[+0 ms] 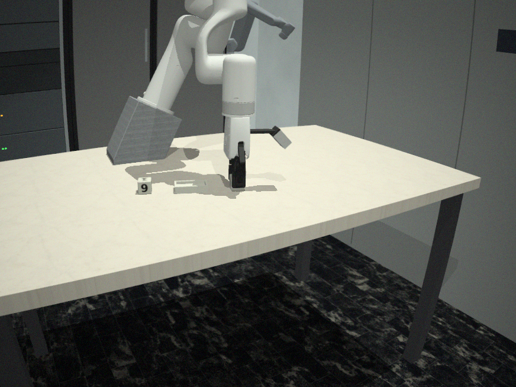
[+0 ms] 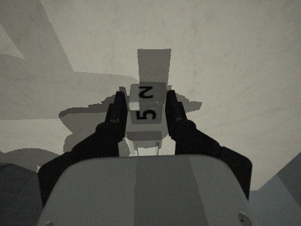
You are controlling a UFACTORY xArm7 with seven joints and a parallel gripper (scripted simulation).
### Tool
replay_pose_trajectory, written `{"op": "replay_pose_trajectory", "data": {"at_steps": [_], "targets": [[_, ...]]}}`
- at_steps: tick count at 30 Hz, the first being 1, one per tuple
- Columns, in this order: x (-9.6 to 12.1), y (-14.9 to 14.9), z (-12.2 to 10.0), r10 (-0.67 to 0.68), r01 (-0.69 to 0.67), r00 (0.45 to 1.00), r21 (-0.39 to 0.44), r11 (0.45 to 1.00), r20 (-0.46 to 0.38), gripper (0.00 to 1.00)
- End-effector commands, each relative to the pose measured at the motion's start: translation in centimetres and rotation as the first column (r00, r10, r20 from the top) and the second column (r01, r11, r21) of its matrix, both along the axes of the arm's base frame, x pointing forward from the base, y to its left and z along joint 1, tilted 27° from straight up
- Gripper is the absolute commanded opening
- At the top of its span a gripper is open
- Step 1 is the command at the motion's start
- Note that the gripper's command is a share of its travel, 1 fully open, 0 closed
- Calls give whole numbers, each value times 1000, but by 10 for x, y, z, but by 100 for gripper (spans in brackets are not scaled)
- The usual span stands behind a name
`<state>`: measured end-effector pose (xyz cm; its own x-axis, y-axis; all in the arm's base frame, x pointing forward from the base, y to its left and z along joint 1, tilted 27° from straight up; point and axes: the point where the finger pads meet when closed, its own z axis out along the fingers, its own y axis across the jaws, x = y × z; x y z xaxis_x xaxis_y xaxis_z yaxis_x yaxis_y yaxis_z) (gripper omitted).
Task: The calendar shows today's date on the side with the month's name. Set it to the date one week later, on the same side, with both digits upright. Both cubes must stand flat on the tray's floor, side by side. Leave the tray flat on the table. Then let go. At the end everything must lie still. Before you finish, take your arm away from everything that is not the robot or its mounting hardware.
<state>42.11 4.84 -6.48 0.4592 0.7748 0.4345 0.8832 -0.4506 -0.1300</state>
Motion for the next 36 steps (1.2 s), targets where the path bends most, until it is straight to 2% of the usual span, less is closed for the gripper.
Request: {"op": "replay_pose_trajectory", "data": {"at_steps": [1,30,31,36], "targets": [[1,-1,0,-2,2,1000,-1,1000,2,49],[1,-1,0,-2,2,1000,-1,1000,2,49],[1,-1,0,-2,2,1000,-1,1000,2,29],[1,-1,0,-2,2,1000,-1,1000,2,29]]}}
